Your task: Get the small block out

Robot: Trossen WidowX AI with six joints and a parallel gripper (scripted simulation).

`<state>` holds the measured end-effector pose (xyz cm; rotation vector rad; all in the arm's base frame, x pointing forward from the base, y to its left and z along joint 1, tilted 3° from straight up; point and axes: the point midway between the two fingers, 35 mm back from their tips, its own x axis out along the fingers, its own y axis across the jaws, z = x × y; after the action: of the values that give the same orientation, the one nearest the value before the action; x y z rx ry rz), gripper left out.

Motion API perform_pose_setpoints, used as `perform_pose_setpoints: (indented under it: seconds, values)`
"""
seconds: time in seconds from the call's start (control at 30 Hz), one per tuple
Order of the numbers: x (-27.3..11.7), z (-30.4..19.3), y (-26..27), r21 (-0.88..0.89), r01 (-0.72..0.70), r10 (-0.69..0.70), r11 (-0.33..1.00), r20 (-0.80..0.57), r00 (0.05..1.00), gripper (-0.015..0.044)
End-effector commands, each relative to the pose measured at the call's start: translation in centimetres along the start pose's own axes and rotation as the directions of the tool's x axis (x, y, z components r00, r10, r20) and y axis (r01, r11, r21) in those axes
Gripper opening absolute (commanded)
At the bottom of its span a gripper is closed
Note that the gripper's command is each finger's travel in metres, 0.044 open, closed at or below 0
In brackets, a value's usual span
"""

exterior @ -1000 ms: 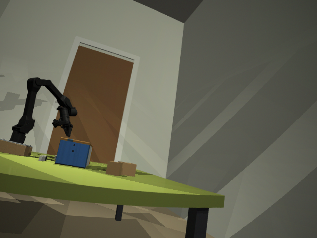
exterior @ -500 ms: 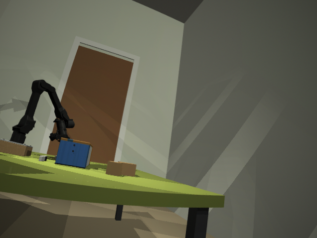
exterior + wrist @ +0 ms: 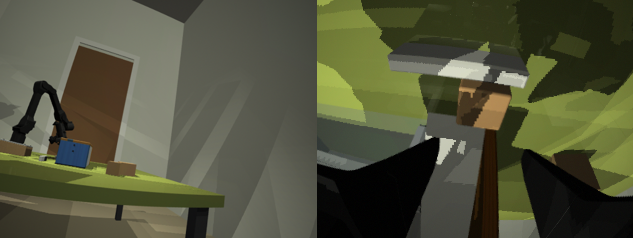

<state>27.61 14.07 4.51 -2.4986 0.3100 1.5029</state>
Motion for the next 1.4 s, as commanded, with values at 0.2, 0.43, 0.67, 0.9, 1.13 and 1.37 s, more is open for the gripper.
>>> perform_pose_setpoints:
  seconds: [0.2,0.43,0.67,0.9,1.13,1.37]
  values:
    - [1.6,0.8,0.1,-0.006,-0.004,0.004,1.000,0.002,1.000,0.0285]
    - [2.5,1.4,0.2,-0.006,-0.004,0.004,1.000,0.002,1.000,0.0285]
    - [3.5,1.9,0.3,-0.006,-0.004,0.004,1.000,0.003,1.000,0.0285]
    - [3.6,2.0,0.3,-0.006,-0.004,0.004,1.000,0.003,1.000,0.0180]
    - [3.5,2.0,0.3,-0.006,-0.004,0.004,1.000,0.003,1.000,0.0035]
    - [0.0,0.3,0.1,-0.006,-0.004,0.004,1.000,0.003,1.000,0.0000]
